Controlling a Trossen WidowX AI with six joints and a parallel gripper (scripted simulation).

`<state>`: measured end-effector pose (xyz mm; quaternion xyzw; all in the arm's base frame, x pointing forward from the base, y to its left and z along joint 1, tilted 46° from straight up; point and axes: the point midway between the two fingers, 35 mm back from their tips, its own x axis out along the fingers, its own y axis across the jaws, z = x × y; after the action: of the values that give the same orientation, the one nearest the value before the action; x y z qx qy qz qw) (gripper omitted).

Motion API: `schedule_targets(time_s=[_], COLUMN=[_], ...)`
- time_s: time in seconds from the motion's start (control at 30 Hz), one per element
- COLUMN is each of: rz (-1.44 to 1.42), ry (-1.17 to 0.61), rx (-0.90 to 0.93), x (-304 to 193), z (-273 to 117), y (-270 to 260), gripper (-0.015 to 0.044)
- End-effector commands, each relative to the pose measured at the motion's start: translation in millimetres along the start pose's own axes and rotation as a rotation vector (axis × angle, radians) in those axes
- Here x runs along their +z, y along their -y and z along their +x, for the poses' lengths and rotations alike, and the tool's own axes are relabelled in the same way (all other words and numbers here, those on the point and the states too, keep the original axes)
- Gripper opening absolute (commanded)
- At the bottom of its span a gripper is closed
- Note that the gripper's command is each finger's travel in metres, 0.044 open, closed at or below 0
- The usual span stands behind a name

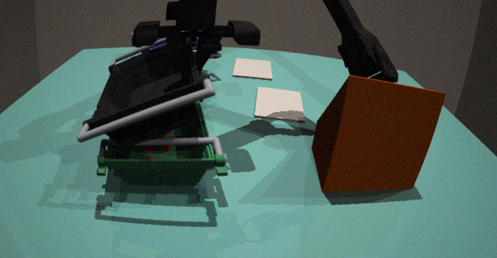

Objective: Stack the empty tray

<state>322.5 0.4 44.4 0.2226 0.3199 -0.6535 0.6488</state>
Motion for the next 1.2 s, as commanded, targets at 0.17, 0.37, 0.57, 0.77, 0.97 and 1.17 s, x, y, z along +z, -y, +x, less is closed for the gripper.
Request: schedule_targets(time_s=[0.17, 0.37, 0.57, 0.77, 0.97, 1.17], rz=[0.000, -0.002, -0.003, -0.003, -0.003, -0.003], ry=[0.000, -0.003, -0.004, -0.004, -0.004, -0.004], rx=[-0.001, -0.015, -0.024, -0.024, -0.024, -0.024], x=[0, 1, 1, 1, 1, 1], z=[0, 8, 12, 12, 12, 12], y=[0, 5, 8, 8, 8, 8], gripper=[0.0000, 0.0000, 0.0000, 0.0000, 0.0000, 0.0000])
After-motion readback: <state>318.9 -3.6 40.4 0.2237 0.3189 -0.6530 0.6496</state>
